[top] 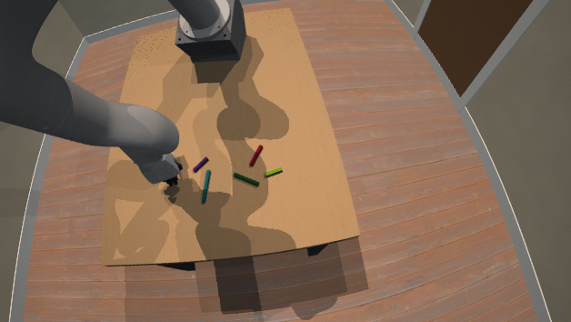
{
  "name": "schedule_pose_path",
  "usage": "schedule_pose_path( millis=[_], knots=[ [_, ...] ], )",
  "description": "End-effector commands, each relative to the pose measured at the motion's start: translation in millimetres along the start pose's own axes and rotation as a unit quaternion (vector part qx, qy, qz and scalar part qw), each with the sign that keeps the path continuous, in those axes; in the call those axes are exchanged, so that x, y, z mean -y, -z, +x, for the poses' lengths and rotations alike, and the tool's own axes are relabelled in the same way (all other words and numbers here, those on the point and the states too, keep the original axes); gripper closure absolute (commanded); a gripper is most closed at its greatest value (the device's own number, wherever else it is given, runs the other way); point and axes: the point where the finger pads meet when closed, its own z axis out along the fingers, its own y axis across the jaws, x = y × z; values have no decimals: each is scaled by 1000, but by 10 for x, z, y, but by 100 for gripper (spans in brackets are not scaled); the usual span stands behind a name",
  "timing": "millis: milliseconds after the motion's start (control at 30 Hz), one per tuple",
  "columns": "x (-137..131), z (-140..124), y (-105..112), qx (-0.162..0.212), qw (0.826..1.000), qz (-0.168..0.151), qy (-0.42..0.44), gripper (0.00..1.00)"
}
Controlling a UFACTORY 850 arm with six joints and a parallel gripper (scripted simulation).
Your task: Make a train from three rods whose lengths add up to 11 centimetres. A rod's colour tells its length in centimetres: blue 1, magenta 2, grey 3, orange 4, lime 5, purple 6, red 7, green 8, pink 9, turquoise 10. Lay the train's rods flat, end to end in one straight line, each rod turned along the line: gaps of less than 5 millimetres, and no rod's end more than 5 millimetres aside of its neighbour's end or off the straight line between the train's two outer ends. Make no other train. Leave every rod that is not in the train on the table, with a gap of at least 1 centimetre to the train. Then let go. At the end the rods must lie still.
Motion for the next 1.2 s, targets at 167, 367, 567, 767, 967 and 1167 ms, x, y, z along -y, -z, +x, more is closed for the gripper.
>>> schedule_pose_path(
  millis=[167, 367, 567, 767, 967, 1167],
  knots=[
    [2, -5, 3, 0, 1000, 0, 0, 96],
    [2, -5, 3, 0, 1000, 0, 0, 96],
    [2, -5, 3, 0, 1000, 0, 0, 96],
    [2, -5, 3, 0, 1000, 0, 0, 92],
    [2, -5, 3, 0, 1000, 0, 0, 88],
    [2, -5, 3, 0, 1000, 0, 0, 80]
  ],
)
